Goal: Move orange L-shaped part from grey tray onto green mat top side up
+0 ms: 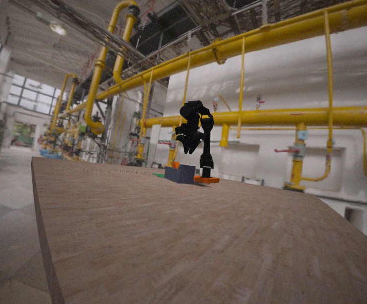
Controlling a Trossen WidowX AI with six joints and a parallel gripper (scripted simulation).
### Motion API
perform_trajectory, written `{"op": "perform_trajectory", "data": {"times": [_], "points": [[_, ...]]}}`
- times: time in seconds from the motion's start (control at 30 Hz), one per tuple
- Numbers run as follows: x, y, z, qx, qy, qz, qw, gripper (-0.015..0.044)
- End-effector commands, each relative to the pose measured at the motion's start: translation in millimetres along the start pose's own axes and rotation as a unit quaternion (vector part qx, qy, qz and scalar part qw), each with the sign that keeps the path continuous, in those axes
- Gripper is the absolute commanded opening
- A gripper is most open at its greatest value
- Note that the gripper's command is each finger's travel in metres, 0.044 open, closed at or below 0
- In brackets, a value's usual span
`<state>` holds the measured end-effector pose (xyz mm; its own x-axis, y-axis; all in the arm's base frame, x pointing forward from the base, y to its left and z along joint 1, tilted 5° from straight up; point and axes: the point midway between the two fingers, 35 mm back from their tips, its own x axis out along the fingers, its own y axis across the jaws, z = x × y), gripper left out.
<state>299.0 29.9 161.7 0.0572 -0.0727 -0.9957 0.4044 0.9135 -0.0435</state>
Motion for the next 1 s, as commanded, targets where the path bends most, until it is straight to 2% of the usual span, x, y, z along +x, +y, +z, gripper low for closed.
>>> {"op": "perform_trajectory", "data": {"times": [0.0,0.8,0.93,0.97], "points": [[-3.9,-2.6,-3.0,-0.002,0.009,-0.006,1.0,0.018],[-2.7,-0.7,-0.6,0.0,0.0,0.0,1.0,0.018],[-2.9,-7.1,1.0,-0.065,0.0,-0.001,0.998,0.028],[-3.0,-10.3,1.7,-0.097,0.001,-0.001,0.995,0.028]]}}
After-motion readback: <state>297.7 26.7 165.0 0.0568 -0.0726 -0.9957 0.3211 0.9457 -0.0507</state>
